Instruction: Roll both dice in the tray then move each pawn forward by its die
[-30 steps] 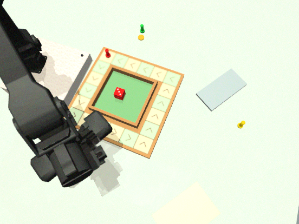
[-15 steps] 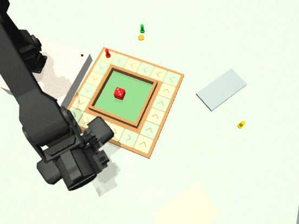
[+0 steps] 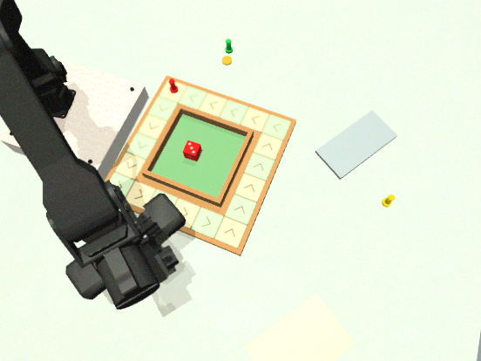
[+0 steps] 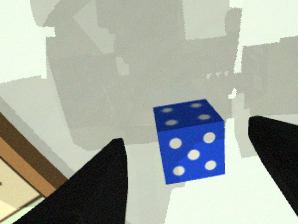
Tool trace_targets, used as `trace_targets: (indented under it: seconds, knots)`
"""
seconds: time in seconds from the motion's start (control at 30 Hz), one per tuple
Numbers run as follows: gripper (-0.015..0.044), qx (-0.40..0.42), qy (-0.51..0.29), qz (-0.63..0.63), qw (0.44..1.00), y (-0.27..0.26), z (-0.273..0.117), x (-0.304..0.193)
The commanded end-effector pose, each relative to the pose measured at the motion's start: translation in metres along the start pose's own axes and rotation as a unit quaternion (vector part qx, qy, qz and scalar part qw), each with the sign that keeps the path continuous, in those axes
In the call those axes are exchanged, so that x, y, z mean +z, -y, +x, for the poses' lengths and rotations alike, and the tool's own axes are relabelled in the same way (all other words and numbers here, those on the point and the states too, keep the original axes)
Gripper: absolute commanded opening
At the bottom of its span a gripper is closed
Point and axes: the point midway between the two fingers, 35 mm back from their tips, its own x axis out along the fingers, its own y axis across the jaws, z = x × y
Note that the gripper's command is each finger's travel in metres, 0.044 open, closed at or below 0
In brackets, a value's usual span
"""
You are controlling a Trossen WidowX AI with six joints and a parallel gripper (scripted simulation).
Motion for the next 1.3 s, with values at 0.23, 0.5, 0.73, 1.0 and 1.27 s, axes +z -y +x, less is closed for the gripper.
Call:
trace_targets:
  seconds: [0.23, 0.5, 0.73, 1.0, 1.27]
  knots:
    - [0.0104, 0.001, -0.002, -0.002, 1.0, 0.0, 0.004, -0.001]
    - [0.0, 0.001, -0.002, -0.002, 1.0, 0.0, -0.006, 0.001]
    - [0.0, 0.001, -0.002, -0.002, 1.0, -0.002, -0.056, 0.004]
    - [0.0, 0.001, -0.001, -0.001, 1.0, -0.005, -0.11, -0.002]
    - [0.0, 0.002, 0.001, -0.019, 1.0, -0.021, -0.117, -0.002]
